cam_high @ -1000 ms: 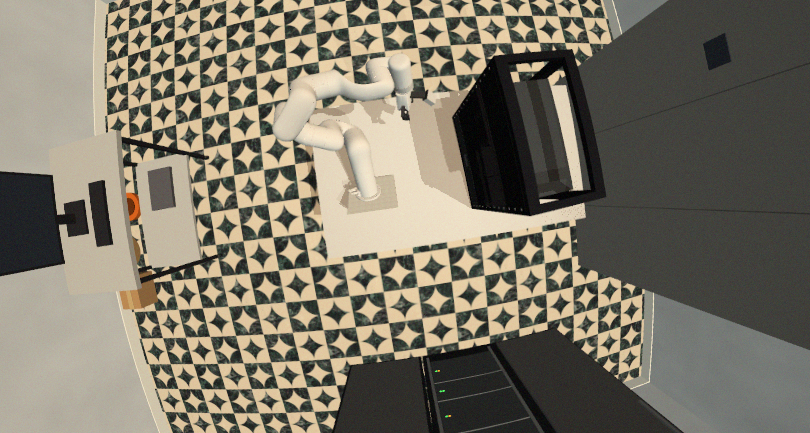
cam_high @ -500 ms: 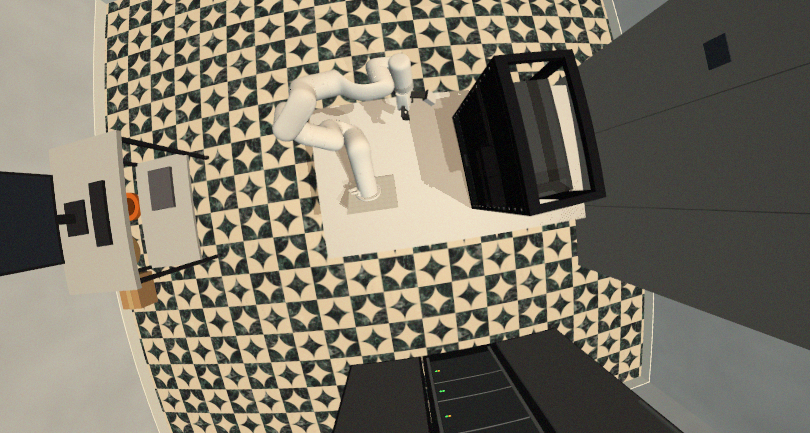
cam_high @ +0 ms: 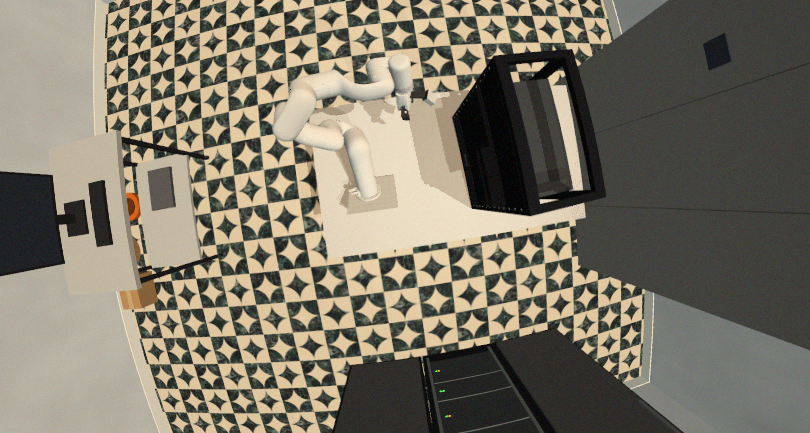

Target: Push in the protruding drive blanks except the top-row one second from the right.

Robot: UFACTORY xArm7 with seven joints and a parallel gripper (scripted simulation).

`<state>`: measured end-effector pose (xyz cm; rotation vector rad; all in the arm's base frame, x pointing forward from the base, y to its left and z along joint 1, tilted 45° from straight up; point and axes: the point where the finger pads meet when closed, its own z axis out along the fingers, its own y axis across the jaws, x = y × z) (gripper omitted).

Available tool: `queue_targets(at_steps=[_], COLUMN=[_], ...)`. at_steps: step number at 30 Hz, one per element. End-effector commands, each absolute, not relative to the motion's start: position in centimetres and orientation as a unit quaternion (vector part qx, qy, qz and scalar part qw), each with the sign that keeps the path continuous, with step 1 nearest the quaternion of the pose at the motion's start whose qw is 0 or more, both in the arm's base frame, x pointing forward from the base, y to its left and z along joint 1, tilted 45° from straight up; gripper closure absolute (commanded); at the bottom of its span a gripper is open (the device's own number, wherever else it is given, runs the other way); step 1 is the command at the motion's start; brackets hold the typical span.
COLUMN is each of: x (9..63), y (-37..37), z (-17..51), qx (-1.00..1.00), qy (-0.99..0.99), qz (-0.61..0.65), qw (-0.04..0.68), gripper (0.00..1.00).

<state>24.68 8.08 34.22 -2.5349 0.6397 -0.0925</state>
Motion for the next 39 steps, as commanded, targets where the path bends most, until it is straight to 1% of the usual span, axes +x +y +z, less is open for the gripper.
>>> queue_targets(at_steps=[1, 29, 39], x=[24.7, 24.8, 25.2], y=[8.0, 7.9, 7.5], z=[34.3, 33.9, 32.9], qx=[-0.935, -0.932, -0.917], qy=[0.236, 0.241, 0.256], qz=[-0.035, -0.023, 0.01], qw=[0.261, 0.271, 0.305], gripper=[0.0, 0.0, 0.0])
